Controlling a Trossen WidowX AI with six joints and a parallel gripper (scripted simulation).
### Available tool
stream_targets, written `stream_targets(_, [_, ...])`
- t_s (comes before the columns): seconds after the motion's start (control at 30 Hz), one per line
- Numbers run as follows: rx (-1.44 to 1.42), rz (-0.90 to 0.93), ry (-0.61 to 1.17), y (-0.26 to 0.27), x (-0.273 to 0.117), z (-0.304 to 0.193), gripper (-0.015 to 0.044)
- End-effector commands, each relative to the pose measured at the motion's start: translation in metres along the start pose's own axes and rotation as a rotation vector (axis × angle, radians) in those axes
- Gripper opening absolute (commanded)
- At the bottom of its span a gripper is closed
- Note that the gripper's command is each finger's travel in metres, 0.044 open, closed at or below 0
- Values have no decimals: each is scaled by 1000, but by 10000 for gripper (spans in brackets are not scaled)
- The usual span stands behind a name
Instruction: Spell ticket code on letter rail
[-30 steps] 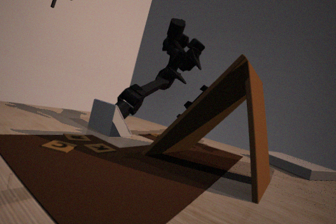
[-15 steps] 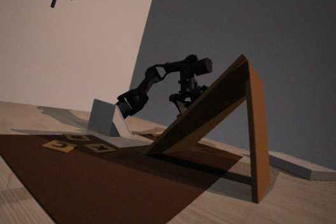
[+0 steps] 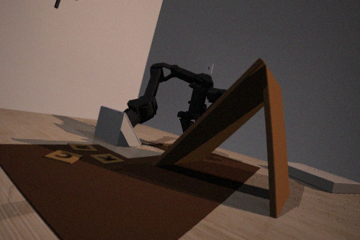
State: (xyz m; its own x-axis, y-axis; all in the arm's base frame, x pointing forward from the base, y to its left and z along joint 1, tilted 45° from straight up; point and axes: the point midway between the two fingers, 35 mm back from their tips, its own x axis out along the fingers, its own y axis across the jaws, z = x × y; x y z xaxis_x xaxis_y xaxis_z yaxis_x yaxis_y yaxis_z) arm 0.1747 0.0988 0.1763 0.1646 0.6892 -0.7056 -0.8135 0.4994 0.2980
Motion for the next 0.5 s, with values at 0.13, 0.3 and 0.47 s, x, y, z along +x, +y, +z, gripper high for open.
stream_targets(0.13, [10, 3, 10, 1, 18, -3, 340])
stream_targets(0.3, [10, 4, 6, 3, 35, -3, 340])
stream_targets(0.47, [10, 4, 6, 4, 35, -3, 340])
